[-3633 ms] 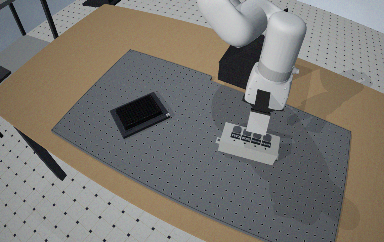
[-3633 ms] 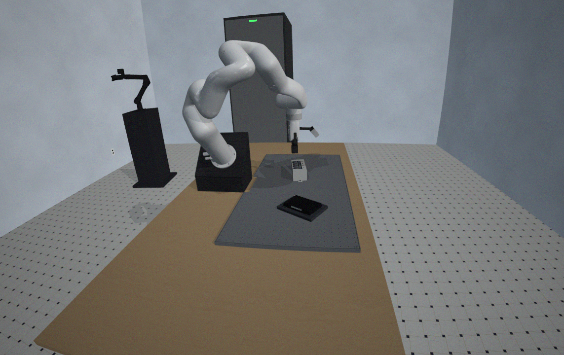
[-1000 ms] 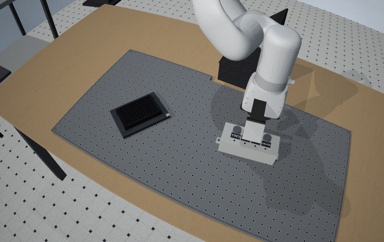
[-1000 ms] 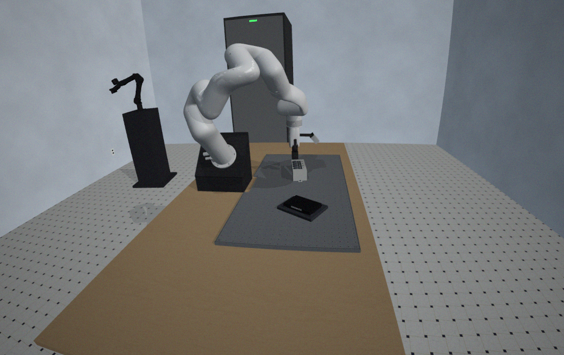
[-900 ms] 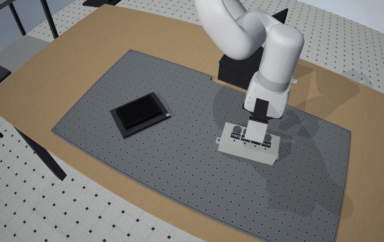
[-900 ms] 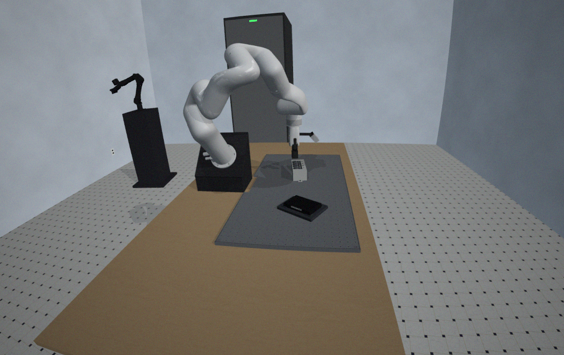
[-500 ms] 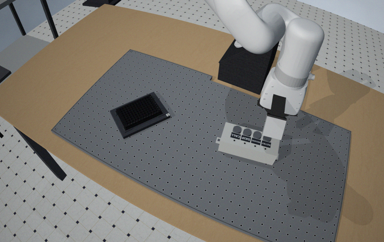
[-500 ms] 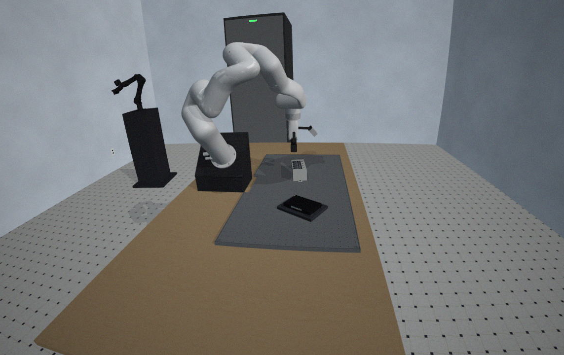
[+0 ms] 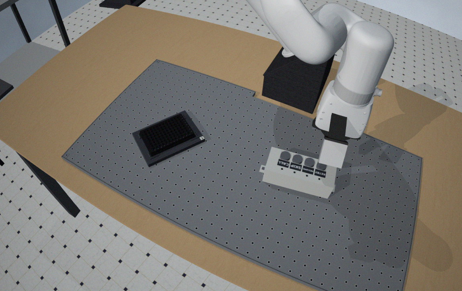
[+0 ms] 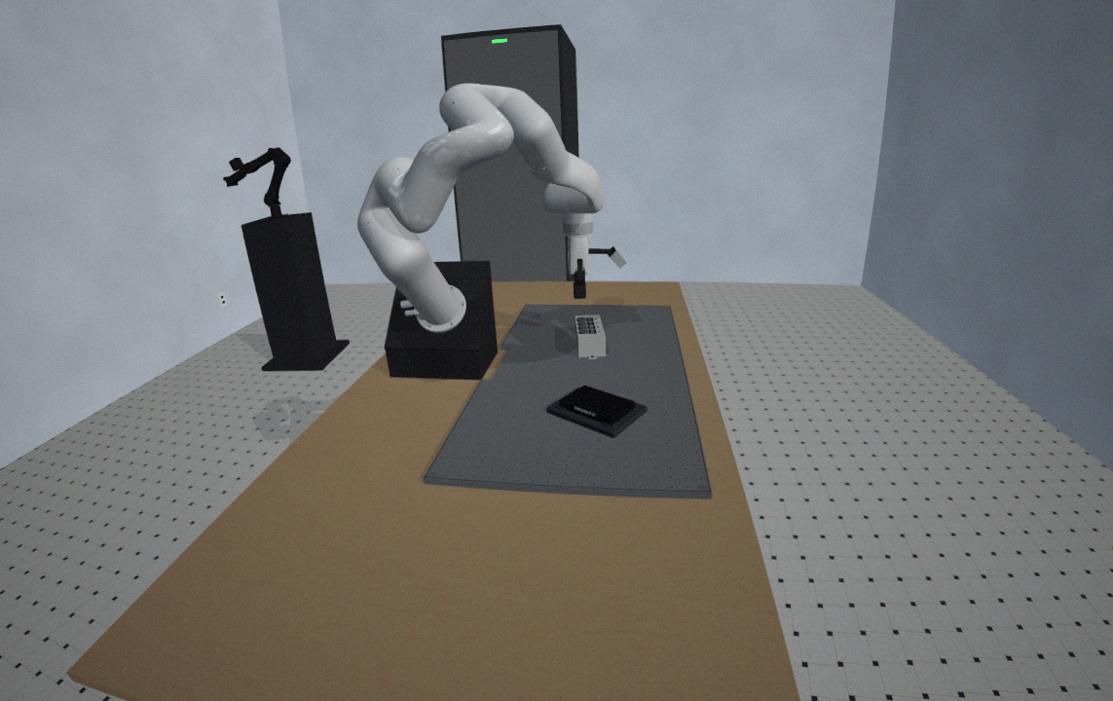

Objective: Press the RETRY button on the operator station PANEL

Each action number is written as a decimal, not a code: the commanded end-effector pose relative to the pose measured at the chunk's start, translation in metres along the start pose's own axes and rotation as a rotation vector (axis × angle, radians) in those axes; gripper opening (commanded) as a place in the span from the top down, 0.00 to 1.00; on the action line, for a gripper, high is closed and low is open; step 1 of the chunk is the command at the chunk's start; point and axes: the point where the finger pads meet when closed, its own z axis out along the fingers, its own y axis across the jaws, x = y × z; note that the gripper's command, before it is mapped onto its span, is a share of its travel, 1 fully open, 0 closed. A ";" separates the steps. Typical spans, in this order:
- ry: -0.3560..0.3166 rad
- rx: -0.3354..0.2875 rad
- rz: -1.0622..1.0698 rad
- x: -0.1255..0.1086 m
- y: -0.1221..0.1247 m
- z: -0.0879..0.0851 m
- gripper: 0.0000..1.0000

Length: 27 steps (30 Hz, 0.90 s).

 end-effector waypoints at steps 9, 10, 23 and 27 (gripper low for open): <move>0.003 0.002 0.001 0.001 -0.001 0.018 1.00; 0.003 0.002 0.001 0.001 -0.001 0.018 1.00; 0.003 0.002 0.001 0.001 0.000 0.033 1.00; 0.003 0.002 0.001 0.001 0.000 0.033 1.00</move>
